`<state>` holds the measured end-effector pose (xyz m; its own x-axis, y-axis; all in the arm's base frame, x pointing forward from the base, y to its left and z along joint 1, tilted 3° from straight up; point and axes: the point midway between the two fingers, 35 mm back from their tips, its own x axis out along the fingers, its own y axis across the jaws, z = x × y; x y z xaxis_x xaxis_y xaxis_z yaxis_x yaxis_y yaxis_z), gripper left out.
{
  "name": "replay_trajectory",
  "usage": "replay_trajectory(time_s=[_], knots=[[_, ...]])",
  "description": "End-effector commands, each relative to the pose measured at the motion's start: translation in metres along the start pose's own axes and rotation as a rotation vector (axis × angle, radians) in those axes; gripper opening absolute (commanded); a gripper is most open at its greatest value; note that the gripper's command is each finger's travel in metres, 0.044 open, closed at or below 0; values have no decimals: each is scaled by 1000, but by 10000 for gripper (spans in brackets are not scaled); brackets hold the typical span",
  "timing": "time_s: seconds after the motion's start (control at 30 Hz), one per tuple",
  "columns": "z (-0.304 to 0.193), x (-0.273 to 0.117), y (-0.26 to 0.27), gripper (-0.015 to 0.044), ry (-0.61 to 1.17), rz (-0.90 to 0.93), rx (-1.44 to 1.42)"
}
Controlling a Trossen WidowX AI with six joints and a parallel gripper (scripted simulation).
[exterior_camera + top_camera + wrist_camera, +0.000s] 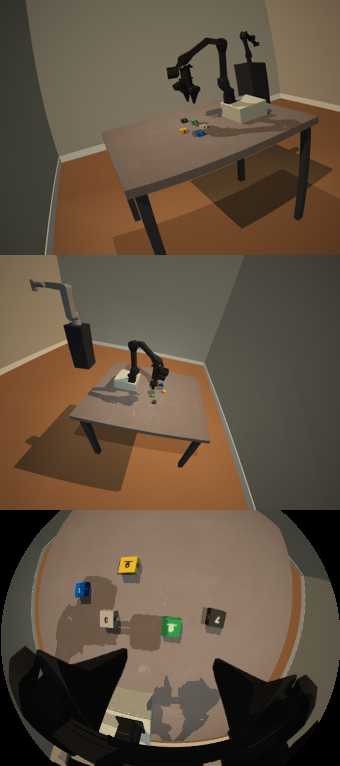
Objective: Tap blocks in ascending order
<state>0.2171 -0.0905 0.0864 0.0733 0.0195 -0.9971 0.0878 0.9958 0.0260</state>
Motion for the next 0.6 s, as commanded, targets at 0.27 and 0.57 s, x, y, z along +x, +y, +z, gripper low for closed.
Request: replay_trajectory(time_s=[0.27, 0.57], knots=[[11, 1, 37, 400, 1, -1, 6], [15, 0, 123, 400, -1, 8, 6]])
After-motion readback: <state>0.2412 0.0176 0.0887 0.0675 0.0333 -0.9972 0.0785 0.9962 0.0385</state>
